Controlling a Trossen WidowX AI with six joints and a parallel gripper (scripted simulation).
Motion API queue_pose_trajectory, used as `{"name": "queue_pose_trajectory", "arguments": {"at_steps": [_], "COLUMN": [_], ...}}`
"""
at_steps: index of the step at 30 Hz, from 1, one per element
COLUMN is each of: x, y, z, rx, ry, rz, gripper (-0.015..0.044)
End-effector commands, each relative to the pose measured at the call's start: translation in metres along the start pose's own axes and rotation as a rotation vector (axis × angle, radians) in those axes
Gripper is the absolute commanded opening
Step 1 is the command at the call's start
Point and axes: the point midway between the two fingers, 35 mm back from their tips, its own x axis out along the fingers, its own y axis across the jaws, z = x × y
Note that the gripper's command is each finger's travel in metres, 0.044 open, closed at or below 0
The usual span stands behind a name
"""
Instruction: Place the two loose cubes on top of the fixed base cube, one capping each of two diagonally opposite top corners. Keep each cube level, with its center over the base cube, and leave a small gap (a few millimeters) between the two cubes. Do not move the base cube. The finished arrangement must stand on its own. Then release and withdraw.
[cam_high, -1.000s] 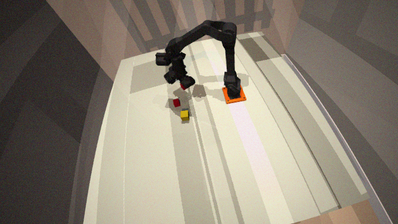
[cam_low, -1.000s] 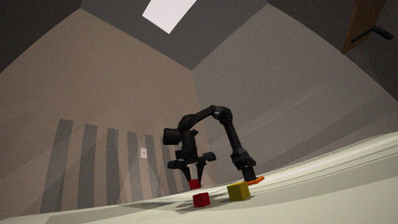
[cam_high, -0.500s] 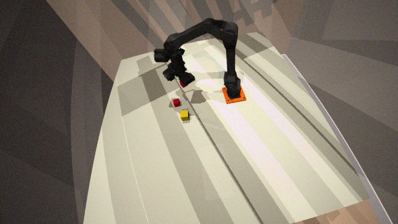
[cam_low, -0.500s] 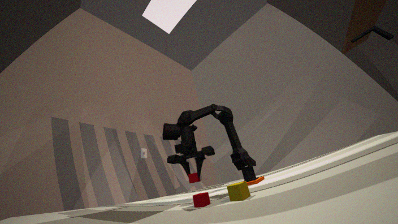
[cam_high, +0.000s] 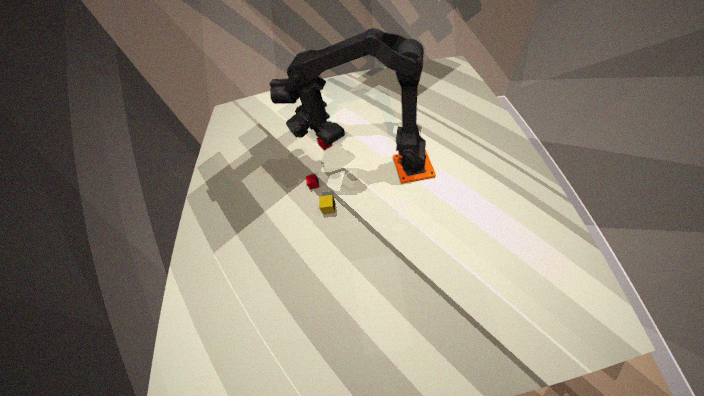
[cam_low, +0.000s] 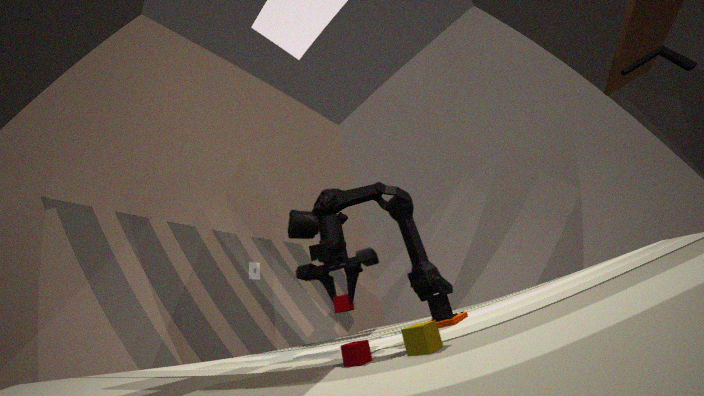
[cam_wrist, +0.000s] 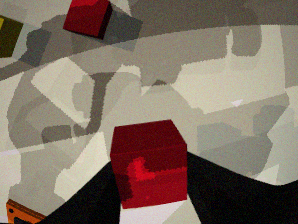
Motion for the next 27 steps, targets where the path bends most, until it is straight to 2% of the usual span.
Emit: {"name": "queue_pose_trajectory", "arguments": {"at_steps": [1, 11, 27], "x": [-0.009, -0.018, -0.008], "y": [0.0, 0.003, 0.029], "z": [-0.001, -0.001, 0.037], "rx": [-0.005, 0.008, 0.39], "ry": [0.0, 0.003, 0.0], "rz": [-0.003, -0.001, 0.002], "gripper": [0.0105, 0.0105, 0.0105]}}
